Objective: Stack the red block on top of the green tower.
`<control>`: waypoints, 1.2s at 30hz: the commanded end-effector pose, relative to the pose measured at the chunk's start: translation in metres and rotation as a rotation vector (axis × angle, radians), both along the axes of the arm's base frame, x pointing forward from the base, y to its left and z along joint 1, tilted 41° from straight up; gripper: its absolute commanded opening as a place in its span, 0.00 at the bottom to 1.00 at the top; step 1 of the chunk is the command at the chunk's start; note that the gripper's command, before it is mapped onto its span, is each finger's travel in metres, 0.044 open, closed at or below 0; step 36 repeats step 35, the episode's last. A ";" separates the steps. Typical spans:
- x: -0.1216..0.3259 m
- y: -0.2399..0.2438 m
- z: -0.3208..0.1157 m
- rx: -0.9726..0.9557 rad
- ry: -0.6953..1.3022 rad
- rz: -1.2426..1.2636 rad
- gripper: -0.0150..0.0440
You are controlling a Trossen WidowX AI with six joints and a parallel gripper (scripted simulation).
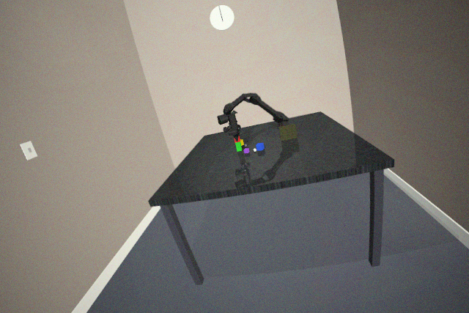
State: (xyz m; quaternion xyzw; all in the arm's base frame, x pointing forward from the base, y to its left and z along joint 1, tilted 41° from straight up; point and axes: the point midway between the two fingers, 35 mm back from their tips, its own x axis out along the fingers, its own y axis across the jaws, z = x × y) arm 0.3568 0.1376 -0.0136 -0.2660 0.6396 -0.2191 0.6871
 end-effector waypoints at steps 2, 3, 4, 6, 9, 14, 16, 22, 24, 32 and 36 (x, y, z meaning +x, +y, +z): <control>0.000 0.000 0.000 0.000 -0.001 -0.001 0.52; 0.000 0.000 0.000 0.000 -0.001 -0.001 0.57; 0.000 0.000 0.000 0.000 -0.001 -0.001 0.61; 0.000 0.000 0.000 0.000 -0.001 -0.001 0.70; 0.000 0.000 0.000 0.000 -0.001 -0.001 0.83; 0.000 0.000 0.000 0.000 -0.001 -0.001 1.00; 0.000 0.000 0.000 0.000 -0.001 -0.001 1.00; 0.000 0.000 0.000 0.000 -0.001 -0.001 1.00; 0.000 0.000 0.000 0.000 -0.001 -0.001 1.00; 0.000 0.000 0.000 0.000 -0.001 -0.001 1.00; 0.000 0.000 0.000 0.000 -0.001 -0.001 1.00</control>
